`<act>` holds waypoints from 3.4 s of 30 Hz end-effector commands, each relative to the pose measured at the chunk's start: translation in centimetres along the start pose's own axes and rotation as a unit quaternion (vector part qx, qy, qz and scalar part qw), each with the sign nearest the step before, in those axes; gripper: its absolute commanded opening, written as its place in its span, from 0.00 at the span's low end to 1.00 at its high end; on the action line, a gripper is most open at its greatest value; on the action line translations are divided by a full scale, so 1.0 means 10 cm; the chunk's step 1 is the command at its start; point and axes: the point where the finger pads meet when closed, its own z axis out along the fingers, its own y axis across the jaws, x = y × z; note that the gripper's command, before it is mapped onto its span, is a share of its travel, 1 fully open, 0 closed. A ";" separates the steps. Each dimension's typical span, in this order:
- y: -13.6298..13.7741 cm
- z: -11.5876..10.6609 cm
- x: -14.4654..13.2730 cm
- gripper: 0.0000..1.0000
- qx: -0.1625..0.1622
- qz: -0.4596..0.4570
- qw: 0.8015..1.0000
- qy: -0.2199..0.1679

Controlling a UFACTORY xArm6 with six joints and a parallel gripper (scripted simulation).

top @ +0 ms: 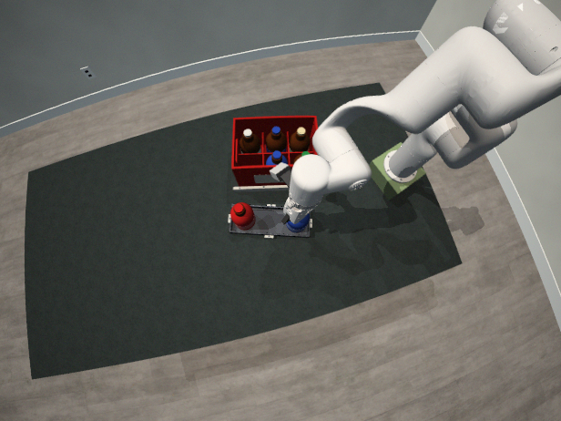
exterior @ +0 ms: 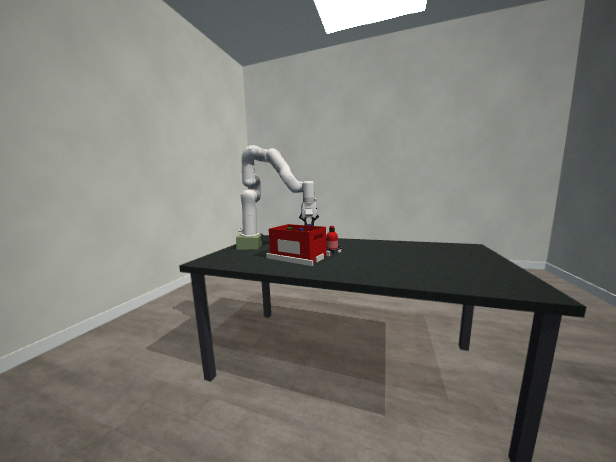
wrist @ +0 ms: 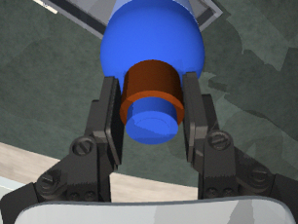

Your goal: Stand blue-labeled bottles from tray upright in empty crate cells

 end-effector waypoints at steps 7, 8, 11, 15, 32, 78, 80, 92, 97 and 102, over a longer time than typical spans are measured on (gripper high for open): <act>-0.02 -0.09 0.01 0.00 0.003 0.000 1.000 0.001; -0.02 -0.10 0.01 0.00 0.003 0.000 1.000 0.001; -0.02 -0.12 0.01 0.00 0.003 0.000 1.000 0.001; -0.02 -0.16 0.01 0.00 0.003 0.000 1.000 0.001; -0.03 -0.33 0.02 0.00 0.003 0.000 1.000 0.001; -0.03 -0.44 0.02 0.00 0.003 0.000 1.000 0.001; -0.03 -0.44 0.02 0.00 0.003 0.000 1.000 0.001; -0.03 -0.55 0.02 0.00 0.003 0.000 1.000 0.001; -0.03 -0.58 0.02 0.00 0.003 0.000 1.000 0.001; -0.03 -0.64 0.02 0.00 0.003 0.000 1.000 0.001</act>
